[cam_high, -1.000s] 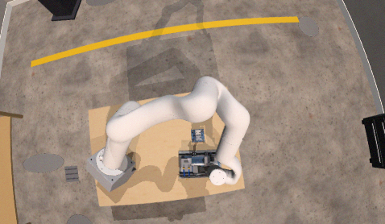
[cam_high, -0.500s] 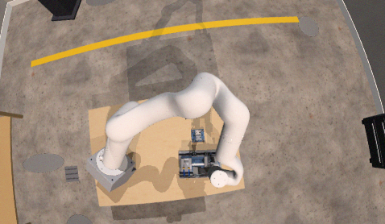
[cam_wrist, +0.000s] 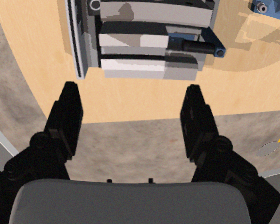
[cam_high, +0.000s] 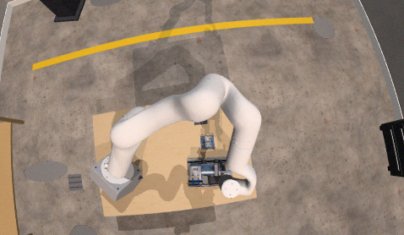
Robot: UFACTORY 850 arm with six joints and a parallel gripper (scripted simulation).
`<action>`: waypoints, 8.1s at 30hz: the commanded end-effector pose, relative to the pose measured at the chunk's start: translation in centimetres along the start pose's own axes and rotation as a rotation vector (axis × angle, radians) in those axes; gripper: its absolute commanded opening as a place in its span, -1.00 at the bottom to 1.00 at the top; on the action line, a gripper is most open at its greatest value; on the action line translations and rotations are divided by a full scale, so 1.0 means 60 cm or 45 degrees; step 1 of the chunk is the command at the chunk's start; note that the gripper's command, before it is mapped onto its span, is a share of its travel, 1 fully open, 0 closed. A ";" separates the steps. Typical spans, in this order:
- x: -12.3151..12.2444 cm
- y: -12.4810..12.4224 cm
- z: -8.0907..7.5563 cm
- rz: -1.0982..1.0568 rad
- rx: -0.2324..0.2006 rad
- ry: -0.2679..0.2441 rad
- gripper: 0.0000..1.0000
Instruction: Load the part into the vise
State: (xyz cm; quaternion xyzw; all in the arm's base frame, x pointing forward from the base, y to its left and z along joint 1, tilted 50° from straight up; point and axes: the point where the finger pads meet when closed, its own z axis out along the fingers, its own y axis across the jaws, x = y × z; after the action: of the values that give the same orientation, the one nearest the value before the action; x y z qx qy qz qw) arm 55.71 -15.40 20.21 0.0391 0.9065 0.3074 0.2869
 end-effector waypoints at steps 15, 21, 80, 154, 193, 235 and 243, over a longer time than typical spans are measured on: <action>-0.001 0.000 -0.002 -0.001 0.001 -0.002 -1.00; -0.001 0.000 -0.002 -0.001 0.001 -0.002 -1.00; 0.005 -0.075 -0.003 0.001 0.000 -0.002 -1.00; 0.000 -0.077 0.084 0.000 0.001 -0.002 -1.00; -0.001 -0.077 0.084 0.000 0.001 -0.002 -1.00; -0.001 -0.077 0.099 0.000 0.001 -0.002 -1.00; -0.001 -0.077 0.100 0.000 0.001 -0.002 -1.00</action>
State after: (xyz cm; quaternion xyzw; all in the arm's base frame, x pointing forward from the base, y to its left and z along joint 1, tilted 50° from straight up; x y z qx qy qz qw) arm 59.49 -15.88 13.62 0.0393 0.9065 0.3075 0.2868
